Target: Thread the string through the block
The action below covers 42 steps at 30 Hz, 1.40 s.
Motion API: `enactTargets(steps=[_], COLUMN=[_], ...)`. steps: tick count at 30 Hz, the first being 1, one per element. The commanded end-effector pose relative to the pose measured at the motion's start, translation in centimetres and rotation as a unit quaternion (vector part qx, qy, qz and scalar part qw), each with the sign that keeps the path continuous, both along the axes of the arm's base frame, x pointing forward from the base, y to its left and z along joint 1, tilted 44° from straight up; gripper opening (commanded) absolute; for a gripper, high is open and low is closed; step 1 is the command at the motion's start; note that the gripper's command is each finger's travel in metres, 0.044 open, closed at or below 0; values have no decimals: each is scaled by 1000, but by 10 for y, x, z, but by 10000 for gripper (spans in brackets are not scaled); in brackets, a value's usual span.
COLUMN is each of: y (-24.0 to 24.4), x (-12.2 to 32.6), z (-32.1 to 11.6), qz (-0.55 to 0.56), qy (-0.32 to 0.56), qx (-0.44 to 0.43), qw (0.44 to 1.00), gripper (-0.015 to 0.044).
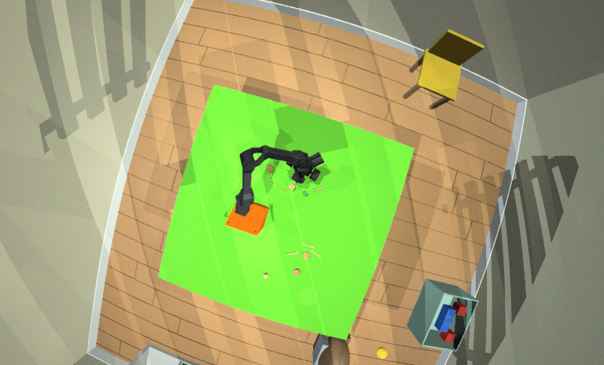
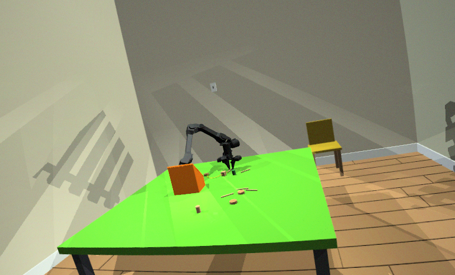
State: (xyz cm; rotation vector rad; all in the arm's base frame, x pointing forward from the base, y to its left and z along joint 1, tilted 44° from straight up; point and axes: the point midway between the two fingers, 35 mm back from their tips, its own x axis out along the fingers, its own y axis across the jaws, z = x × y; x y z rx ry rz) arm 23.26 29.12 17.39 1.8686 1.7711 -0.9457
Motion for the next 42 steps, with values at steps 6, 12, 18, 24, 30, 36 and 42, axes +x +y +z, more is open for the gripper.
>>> enactTargets(steps=[6,12,18,24,30,36,42], y=[-56,-56,-52,-73,-71,-71,-71], x=[1,1,4,3,5,5,5], z=[55,55,53,73,70,70,70], qz=[1,1,-4,-2,-7,-7,-7], qy=[0,0,-3,-3,-3,-3,-3], qx=[-1,-1,-1,-2,-4,-4,-4], qw=[1000,1000,1000,1000,1000,1000,1000], gripper=[210,210,368,440,440,440,440])
